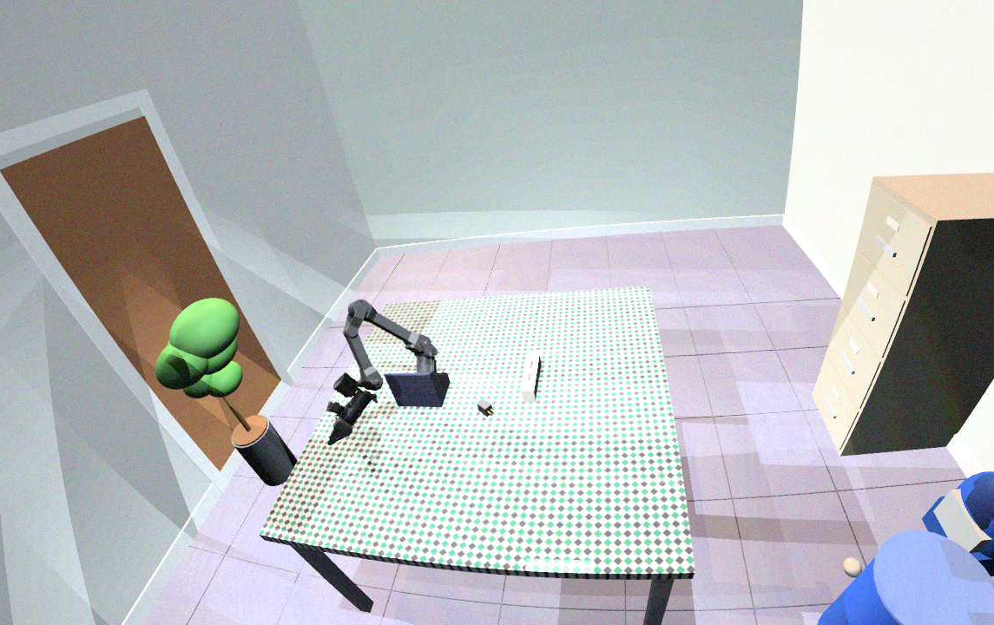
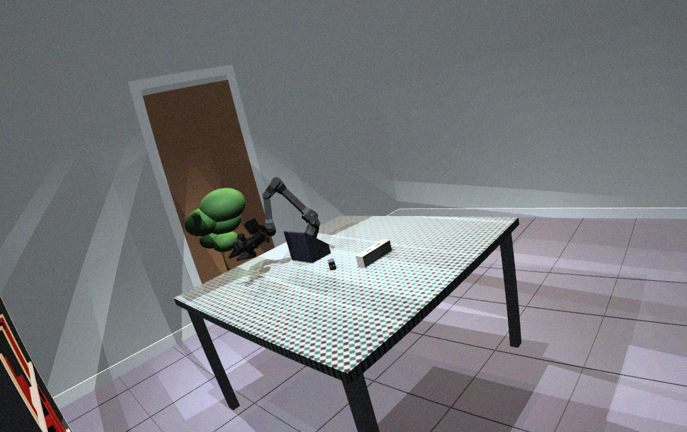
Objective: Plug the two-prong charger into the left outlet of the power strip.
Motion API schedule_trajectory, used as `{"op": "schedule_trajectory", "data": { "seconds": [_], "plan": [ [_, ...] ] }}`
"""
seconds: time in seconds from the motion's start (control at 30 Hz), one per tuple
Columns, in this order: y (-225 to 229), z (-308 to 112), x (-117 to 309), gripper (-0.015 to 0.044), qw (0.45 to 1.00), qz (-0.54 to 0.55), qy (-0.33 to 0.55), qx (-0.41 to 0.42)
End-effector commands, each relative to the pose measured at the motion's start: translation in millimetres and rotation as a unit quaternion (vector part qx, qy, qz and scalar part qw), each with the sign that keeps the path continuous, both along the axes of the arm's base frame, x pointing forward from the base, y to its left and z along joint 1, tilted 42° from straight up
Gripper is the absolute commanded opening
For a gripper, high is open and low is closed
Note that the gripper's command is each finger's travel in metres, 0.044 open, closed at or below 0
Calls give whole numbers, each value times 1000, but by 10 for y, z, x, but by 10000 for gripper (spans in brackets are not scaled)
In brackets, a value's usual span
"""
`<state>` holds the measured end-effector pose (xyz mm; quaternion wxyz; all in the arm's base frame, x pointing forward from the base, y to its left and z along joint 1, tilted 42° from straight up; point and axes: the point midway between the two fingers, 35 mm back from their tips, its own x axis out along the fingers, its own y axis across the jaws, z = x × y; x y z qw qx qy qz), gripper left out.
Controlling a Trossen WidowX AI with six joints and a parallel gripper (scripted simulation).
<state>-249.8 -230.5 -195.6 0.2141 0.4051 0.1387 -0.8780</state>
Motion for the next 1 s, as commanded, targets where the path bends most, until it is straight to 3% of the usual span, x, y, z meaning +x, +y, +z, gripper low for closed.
{"op": "schedule_trajectory", "data": {
  "seconds": [0.0,0.97],
  "plan": [
    [-6,-1,6,426,1000,2,-1,0],
    [-624,-126,1250,440,962,238,-112,79]
  ]
}}
